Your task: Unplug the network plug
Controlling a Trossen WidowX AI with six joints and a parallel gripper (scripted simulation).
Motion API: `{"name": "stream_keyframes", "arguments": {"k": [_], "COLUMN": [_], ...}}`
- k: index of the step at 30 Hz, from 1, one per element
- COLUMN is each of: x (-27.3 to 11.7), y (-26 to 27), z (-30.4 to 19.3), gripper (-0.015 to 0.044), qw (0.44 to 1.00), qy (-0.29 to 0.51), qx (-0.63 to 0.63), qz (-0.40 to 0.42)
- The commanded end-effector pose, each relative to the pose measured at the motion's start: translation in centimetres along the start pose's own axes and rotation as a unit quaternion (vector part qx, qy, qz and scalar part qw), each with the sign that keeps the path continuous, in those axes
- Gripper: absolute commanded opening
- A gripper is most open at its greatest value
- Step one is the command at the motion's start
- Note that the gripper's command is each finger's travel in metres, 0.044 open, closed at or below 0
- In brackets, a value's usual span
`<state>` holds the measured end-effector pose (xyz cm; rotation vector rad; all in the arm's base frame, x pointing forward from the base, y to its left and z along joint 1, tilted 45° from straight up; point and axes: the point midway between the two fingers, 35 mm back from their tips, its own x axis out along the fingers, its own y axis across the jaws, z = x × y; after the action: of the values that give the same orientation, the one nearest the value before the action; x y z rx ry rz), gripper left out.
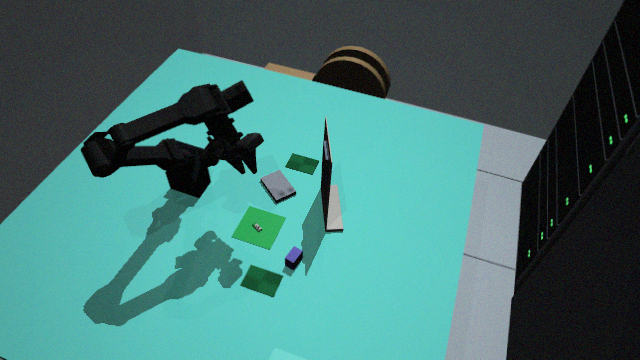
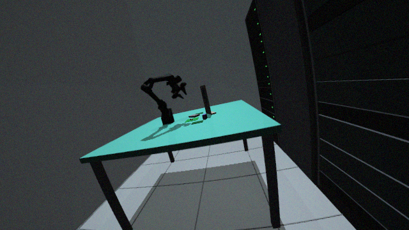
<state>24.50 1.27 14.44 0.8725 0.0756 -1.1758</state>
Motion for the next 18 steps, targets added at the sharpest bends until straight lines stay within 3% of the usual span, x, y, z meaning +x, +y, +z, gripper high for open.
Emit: {"name": "stream_keyframes", "arguments": {"k": [1, 6, 18], "x": [-0.09, -0.09, -0.09], "y": [0.09, 0.09, 0.09], "z": [0.02, 0.02, 0.02], "gripper": [0.0314, 0.0440, 0.0440], "qw": [1.000, 1.000, 1.000], "qy": [-0.001, -0.001, -0.001], "qx": [0.001, 0.001, 0.001], "qz": [0.001, 0.001, 0.001]}}
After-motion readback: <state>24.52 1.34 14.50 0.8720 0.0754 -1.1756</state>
